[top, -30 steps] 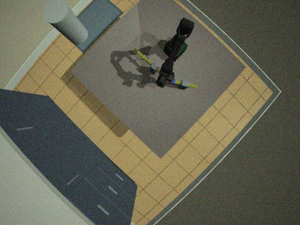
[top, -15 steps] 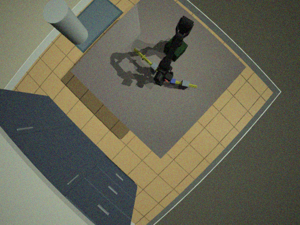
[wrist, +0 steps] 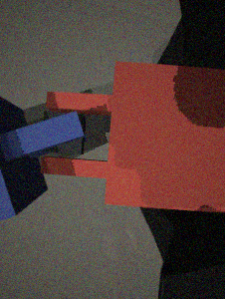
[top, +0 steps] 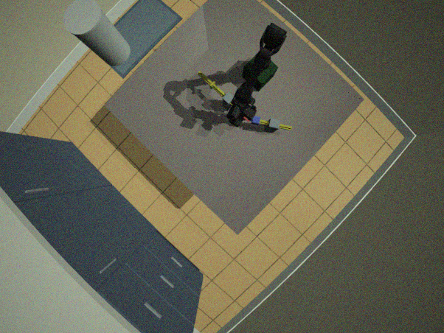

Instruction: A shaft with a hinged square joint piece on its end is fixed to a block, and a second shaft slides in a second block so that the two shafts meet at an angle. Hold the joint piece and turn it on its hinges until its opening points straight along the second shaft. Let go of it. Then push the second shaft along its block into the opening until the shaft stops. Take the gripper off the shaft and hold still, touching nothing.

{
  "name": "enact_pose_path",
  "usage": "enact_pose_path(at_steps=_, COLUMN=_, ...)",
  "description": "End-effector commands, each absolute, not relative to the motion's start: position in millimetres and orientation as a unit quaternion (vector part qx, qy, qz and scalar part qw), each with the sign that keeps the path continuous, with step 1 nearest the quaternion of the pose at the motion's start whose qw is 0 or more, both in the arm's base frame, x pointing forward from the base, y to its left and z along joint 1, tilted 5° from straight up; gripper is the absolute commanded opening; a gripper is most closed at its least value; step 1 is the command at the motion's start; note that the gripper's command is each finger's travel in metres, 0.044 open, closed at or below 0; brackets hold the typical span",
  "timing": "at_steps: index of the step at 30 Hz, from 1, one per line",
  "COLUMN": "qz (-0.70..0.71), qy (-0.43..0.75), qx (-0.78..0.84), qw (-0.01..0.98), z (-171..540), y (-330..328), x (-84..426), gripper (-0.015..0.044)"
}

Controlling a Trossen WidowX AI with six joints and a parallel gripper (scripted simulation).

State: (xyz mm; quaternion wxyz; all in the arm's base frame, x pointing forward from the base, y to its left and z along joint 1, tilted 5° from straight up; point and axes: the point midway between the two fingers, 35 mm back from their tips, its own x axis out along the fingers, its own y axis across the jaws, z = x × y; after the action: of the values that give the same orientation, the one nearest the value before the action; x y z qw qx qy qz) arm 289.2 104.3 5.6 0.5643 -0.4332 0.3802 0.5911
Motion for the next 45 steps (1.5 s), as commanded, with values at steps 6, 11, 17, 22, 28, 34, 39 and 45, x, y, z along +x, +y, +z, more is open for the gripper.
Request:
enact_pose_path(at_steps=6, qz=0.591, qy=0.38, qx=-0.433, qw=0.565, z=5.5, y=104.3, x=289.1, gripper=0.0)
enact_pose_path(at_steps=11, qz=0.591, qy=0.38, qx=-0.433, qw=0.565, z=5.5, y=104.3, x=289.1, gripper=0.0)
enact_pose_path(at_steps=17, qz=0.591, qy=0.38, qx=-0.433, qw=0.565, z=5.5, y=104.3, x=289.1, gripper=0.0079)
enact_pose_path(at_steps=22, qz=0.591, qy=0.38, qx=-0.433, qw=0.565, z=5.5, y=104.3, x=289.1, gripper=0.0147)
enact_pose_path(at_steps=28, qz=0.591, qy=0.38, qx=-0.433, qw=0.565, z=5.5, y=104.3, x=289.1, gripper=0.0304)
enact_pose_path(at_steps=34, qz=0.591, qy=0.38, qx=-0.433, qw=0.565, z=5.5, y=104.3, x=289.1, gripper=0.044)
enact_pose_path(at_steps=39, qz=0.591, qy=0.38, qx=-0.433, qw=0.565, z=5.5, y=104.3, x=289.1, gripper=0.044)
enact_pose_path(at_steps=45, qz=0.591, qy=0.38, qx=-0.433, qw=0.565, z=5.5, y=104.3, x=289.1, gripper=0.044)
